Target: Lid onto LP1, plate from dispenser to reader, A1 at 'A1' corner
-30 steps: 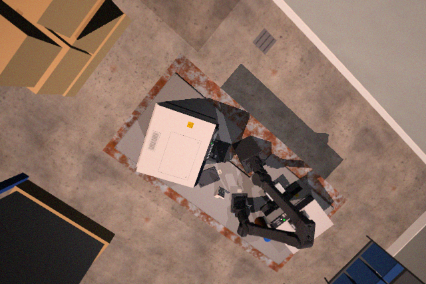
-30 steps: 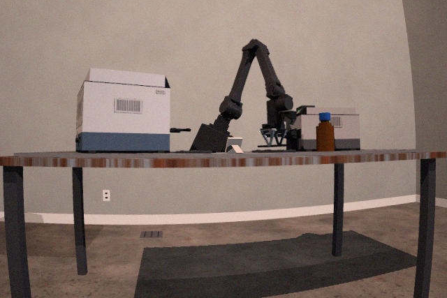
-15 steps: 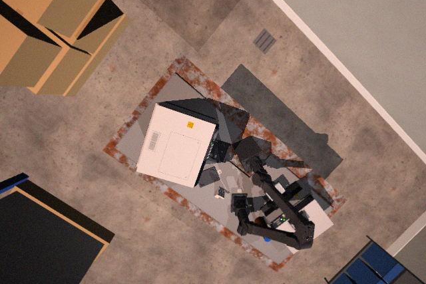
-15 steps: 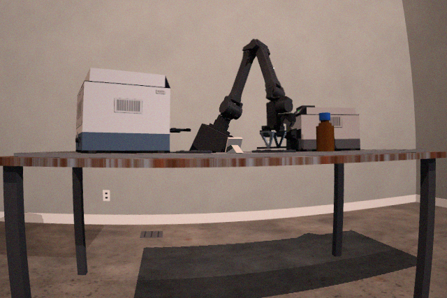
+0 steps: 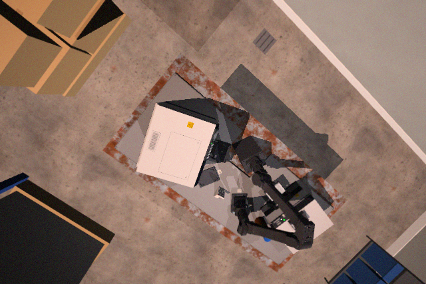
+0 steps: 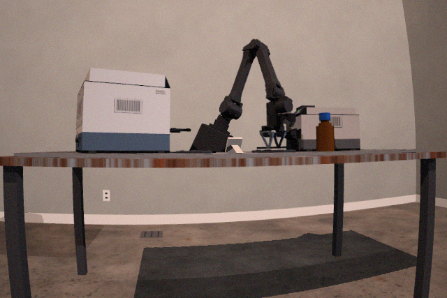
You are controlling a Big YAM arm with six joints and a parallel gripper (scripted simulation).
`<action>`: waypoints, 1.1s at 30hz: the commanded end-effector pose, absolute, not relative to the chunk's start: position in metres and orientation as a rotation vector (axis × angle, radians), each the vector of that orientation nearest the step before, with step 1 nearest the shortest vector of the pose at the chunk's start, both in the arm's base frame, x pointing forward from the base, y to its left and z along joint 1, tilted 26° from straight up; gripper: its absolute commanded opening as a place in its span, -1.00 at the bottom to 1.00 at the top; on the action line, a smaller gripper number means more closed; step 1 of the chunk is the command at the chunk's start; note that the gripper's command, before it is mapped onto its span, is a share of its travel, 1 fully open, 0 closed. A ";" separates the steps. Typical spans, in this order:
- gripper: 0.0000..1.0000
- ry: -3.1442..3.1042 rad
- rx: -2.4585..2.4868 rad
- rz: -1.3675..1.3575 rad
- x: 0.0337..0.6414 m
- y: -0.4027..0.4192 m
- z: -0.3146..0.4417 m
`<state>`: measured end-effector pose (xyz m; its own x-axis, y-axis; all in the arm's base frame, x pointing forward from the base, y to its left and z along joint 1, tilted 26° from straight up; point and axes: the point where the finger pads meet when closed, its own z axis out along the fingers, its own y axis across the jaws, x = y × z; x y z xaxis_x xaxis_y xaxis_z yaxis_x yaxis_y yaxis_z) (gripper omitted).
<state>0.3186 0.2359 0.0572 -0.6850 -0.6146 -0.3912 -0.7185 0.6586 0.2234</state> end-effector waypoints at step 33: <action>0.71 2.522 -1.042 0.519 0.342 0.239 0.081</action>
